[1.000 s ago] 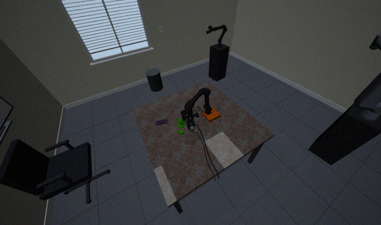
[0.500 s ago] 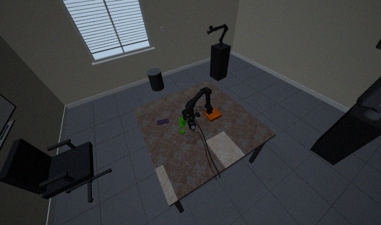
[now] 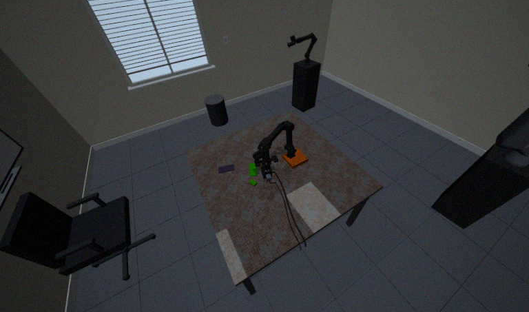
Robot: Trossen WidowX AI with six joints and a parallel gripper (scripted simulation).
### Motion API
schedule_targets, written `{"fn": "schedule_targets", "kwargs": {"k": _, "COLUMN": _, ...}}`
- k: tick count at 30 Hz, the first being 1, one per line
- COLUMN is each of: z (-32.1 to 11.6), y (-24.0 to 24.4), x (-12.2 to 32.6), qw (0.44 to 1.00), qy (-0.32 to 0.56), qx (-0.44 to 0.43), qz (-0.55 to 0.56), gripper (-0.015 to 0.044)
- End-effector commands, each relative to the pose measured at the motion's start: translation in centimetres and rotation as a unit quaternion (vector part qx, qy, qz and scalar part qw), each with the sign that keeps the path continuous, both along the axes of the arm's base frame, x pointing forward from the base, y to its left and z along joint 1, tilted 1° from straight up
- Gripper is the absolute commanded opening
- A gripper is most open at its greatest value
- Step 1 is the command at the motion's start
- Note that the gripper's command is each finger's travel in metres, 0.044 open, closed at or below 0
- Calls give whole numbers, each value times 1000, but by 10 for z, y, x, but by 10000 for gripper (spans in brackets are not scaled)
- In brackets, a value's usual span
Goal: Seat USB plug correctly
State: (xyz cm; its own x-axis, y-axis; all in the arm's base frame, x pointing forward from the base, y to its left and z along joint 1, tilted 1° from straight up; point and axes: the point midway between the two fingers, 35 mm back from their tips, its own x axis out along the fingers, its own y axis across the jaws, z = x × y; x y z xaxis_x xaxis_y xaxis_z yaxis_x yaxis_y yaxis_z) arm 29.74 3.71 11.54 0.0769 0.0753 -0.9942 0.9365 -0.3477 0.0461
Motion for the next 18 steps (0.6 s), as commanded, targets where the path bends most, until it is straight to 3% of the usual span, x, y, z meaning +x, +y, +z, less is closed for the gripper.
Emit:
{"fn": "schedule_targets", "kwargs": {"k": 1, "z": -3, "y": 0, "x": 0, "qw": 1000, "qy": 3, "qx": 1, "qz": 2, "gripper": 0}}
{"fn": "schedule_targets", "kwargs": {"k": 12, "z": -3, "y": 0, "x": 0, "qw": 1000, "qy": 3, "qx": 1, "qz": 2, "gripper": 0}}
{"fn": "schedule_targets", "kwargs": {"k": 16, "z": 0, "y": 0, "x": 0, "qw": 1000, "qy": 0, "qx": 0, "qz": 0, "gripper": 95}}
{"fn": "schedule_targets", "kwargs": {"k": 18, "z": 0, "y": 0, "x": 0, "qw": 1000, "qy": 0, "qx": 0, "qz": 0, "gripper": 95}}
